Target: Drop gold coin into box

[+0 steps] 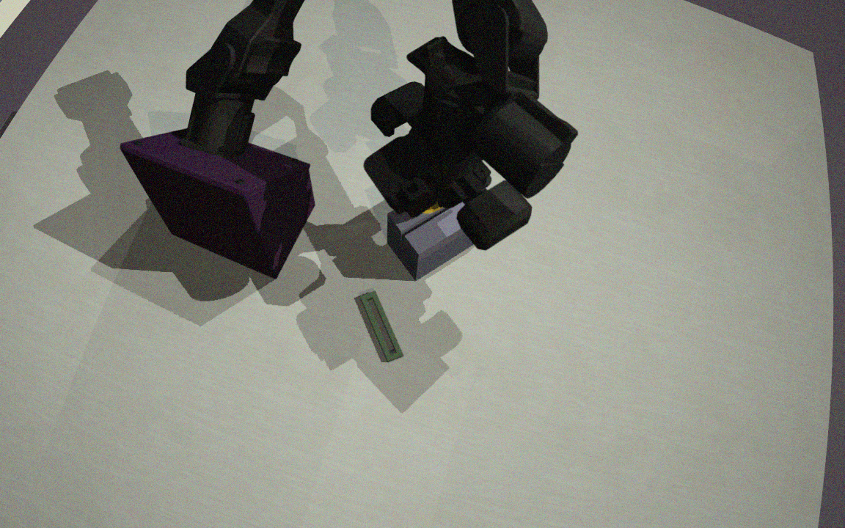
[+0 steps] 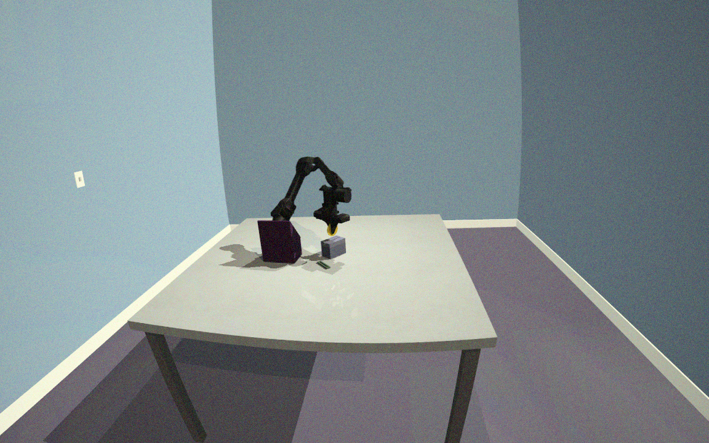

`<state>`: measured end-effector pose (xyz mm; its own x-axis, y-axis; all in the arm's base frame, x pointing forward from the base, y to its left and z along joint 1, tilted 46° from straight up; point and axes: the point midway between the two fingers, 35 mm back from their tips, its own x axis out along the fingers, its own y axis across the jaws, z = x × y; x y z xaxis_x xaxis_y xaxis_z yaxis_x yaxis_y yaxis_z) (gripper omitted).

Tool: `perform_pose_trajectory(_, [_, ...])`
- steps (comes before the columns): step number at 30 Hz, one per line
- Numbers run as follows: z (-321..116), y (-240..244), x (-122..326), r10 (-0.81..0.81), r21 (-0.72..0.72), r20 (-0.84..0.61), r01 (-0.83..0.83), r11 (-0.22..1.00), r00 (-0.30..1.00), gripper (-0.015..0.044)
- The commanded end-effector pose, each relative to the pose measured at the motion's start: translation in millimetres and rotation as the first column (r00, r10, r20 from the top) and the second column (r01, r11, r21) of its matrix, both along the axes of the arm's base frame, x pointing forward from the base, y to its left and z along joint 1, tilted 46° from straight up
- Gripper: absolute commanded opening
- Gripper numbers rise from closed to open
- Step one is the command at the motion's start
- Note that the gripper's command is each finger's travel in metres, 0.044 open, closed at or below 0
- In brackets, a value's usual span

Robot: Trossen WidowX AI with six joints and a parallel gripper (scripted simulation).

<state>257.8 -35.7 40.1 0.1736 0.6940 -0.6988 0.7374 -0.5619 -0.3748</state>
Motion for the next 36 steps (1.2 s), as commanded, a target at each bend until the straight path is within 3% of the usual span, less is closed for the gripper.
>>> perform_pose_trajectory(1, [0.6,2.6,-1.4,-0.001,0.000,-0.003,0.001,1.000,1.000,0.0000])
perform_pose_trajectory(36, [2.1,5.6,-1.7,-0.003,-0.002,-0.005,0.003,1.000,1.000,0.0000])
